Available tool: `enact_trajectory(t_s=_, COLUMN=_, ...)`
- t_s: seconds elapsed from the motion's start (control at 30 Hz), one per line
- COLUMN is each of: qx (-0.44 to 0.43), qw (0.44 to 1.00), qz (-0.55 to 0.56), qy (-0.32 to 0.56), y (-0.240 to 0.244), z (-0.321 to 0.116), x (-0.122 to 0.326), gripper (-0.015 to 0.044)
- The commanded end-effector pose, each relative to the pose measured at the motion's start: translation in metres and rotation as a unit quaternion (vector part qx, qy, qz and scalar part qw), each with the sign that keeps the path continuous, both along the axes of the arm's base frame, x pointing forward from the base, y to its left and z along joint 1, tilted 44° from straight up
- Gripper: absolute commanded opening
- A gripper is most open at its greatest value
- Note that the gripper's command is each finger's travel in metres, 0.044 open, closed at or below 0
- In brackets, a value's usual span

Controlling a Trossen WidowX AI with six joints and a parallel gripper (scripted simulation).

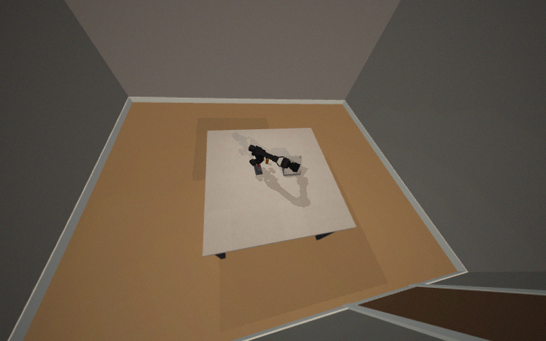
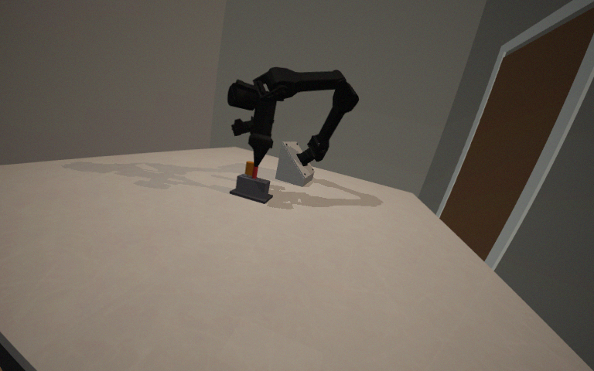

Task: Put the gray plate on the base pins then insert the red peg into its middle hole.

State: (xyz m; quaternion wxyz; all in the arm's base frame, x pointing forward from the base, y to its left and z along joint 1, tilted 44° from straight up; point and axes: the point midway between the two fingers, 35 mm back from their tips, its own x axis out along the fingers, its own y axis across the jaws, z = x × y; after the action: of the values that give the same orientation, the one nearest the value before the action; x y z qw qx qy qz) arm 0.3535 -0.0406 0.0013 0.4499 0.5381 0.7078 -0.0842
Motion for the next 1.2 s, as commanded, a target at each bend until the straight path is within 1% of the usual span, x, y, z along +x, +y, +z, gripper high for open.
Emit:
enact_trajectory(t_s=0.0, qx=0.001, qw=1.0, qz=-0.001, qy=0.0, y=0.0015, z=-0.0001, x=0.0014, gripper=0.0)
enact_trajectory(t_s=0.87, qx=0.0, qw=1.0, qz=0.0, qy=0.0, y=0.0011, z=-0.0007, x=-0.001, gripper=0.0)
enact_trajectory(t_s=1.03, qx=0.0, qw=1.0, qz=0.0, qy=0.0, y=0.0011, z=-0.0007, x=-0.001, gripper=0.0131)
enact_trajectory(t_s=1.07, qx=0.0, qw=1.0, qz=0.0, qy=0.0, y=0.0011, z=-0.0007, x=-0.001, gripper=0.015)
enact_trajectory(t_s=1.17, qx=0.0, qw=1.0, qz=0.0, qy=0.0, y=0.0011, z=-0.0007, x=-0.001, gripper=0.015)
